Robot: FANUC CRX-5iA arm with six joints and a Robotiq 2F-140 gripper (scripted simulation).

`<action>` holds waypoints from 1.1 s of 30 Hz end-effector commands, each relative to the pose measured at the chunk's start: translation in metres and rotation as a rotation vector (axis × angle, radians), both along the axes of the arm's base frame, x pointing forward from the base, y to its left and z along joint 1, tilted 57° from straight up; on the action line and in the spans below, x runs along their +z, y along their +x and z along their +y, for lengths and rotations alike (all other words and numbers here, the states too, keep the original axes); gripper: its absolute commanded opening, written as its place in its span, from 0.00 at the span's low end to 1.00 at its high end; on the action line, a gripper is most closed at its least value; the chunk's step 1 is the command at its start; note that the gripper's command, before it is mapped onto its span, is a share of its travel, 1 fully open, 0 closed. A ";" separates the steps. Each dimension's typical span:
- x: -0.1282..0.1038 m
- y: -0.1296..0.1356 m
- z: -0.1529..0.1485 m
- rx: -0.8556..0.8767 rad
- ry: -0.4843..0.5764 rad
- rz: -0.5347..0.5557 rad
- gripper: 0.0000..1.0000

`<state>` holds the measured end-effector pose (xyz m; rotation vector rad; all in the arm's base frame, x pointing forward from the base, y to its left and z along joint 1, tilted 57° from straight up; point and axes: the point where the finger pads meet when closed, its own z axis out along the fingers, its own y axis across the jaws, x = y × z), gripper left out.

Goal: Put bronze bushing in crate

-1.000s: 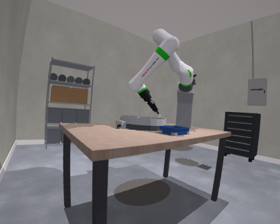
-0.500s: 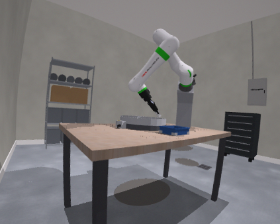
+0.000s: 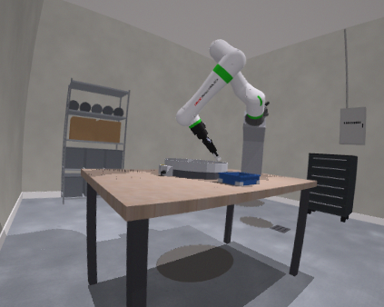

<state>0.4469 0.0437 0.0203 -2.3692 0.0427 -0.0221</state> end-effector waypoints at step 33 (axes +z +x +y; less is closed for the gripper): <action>-0.006 0.007 0.005 0.000 0.000 0.000 0.06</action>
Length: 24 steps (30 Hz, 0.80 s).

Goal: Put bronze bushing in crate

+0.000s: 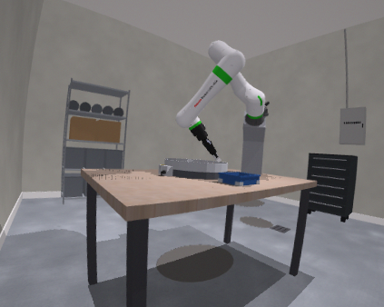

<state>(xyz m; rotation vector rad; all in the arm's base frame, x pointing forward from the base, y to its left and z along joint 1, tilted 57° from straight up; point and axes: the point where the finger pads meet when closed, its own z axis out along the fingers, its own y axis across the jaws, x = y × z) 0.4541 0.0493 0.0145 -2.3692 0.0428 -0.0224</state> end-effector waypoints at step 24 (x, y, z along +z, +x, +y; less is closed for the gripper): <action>-0.003 0.004 0.003 0.000 0.000 0.000 0.06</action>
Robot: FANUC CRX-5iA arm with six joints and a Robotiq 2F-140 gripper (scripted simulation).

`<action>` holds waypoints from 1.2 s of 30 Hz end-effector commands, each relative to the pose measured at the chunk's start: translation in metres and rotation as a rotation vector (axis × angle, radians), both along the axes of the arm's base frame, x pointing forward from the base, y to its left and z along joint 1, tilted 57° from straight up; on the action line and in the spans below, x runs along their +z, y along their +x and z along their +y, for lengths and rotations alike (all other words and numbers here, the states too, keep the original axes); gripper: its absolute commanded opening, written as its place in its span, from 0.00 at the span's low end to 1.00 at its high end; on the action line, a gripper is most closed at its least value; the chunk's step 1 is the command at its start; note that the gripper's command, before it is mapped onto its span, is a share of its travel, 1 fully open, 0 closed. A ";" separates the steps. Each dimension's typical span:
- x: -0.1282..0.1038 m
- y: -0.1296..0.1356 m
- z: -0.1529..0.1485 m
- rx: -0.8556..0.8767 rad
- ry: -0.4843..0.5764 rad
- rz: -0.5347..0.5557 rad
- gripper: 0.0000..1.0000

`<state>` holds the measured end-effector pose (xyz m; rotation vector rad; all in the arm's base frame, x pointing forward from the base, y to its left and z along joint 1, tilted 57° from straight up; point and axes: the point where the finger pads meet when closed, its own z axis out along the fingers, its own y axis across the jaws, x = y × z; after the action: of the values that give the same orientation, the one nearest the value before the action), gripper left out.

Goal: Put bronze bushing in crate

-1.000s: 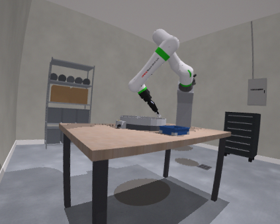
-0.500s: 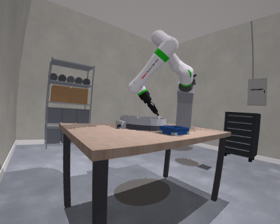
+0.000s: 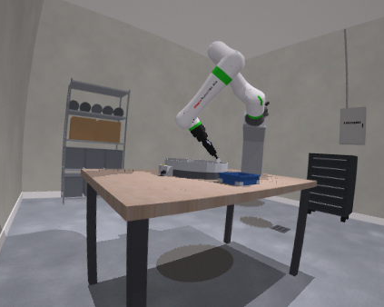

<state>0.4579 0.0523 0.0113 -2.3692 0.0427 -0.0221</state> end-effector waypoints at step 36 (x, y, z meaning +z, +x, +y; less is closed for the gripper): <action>-0.006 0.007 0.005 0.000 0.000 0.000 0.06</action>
<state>0.4652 0.0580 0.0053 -2.3692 0.0427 -0.0221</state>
